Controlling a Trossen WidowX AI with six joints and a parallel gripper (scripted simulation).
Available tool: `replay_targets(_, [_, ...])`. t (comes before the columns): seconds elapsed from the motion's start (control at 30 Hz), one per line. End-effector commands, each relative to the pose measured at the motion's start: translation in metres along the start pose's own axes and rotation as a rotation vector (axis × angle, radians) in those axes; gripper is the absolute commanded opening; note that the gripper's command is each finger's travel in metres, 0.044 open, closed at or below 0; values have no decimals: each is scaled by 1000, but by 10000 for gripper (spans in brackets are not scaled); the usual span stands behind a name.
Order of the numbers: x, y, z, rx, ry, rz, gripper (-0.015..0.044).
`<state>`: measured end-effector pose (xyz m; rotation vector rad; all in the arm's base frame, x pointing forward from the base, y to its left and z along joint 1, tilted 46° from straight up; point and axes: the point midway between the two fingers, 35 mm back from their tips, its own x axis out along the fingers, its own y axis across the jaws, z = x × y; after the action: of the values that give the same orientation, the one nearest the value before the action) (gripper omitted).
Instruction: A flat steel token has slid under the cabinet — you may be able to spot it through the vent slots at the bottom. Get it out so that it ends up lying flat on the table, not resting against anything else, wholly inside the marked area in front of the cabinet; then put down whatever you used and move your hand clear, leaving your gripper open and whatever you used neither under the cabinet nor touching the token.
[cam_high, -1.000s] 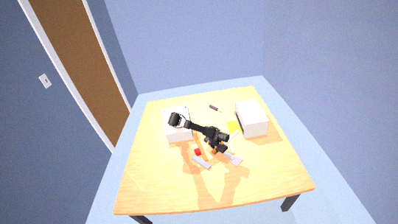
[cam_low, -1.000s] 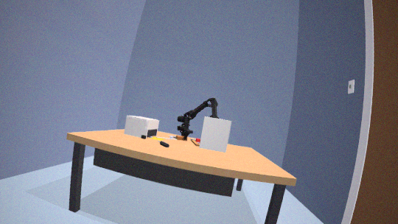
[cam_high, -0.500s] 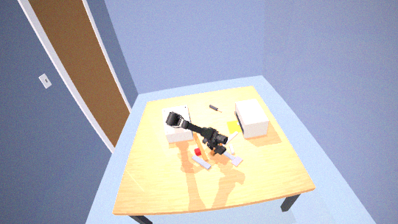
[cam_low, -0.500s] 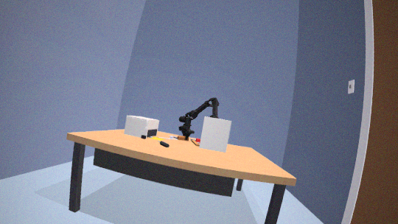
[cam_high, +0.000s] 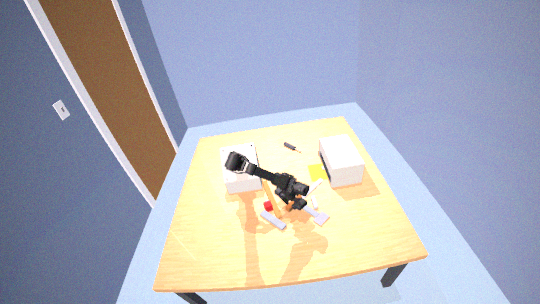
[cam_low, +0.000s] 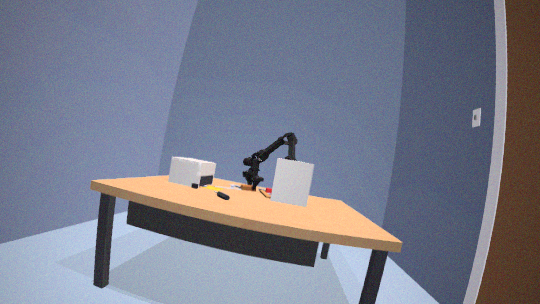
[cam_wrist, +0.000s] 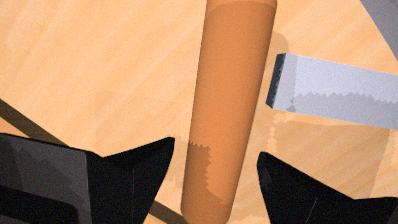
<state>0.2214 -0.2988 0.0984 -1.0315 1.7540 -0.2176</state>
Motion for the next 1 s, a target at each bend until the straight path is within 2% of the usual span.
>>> replay_targets(0.0, [1,0,0,0,-5,0,270])
replay_targets(0.33, [4,2,1,-6,-4,0,270])
replay_targets(0.47, [2,-1,0,2,-1,-4,165])
replay_targets(0.77, [2,-1,0,2,-1,-4,105])
replay_targets(0.9, [2,-1,0,2,-1,-4,0])
replay_targets(0.97, [2,-1,0,2,-1,-4,0])
